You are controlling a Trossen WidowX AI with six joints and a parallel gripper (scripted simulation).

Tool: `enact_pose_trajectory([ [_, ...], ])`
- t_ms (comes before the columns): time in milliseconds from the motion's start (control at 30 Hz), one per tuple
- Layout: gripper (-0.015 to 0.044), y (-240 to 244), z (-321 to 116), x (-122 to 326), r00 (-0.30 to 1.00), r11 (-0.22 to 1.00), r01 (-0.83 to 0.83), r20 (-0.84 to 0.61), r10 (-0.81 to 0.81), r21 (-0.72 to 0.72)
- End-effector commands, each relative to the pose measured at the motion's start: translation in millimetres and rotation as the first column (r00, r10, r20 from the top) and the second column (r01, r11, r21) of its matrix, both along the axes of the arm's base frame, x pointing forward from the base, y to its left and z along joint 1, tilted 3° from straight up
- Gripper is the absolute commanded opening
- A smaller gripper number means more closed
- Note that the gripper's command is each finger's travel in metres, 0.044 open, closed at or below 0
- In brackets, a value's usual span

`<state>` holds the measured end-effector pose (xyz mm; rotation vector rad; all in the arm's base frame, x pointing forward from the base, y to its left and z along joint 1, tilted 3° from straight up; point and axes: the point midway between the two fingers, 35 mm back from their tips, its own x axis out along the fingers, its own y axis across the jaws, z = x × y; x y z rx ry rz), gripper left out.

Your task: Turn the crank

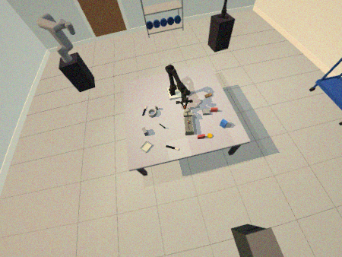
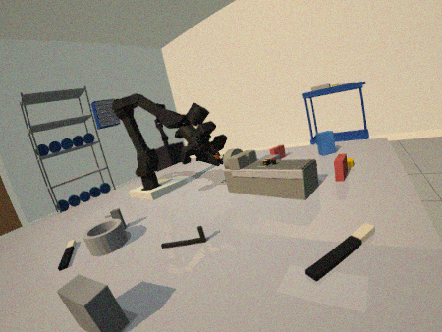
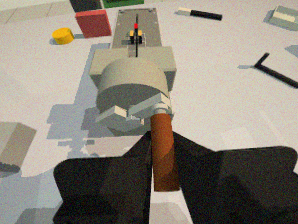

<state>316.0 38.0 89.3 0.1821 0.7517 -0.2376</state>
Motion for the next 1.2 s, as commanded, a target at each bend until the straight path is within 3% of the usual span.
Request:
enact_pose_trajectory([
  [0, 0.0000, -5.1, -8.0, -1.2, 1.000, 1.000, 0.010, -0.013, -0.010, -0.005],
  [1167, 0.0000, 9.4, -44.2, 3.5, 1.000, 1.000, 0.010, -0.014, -0.010, -0.004],
])
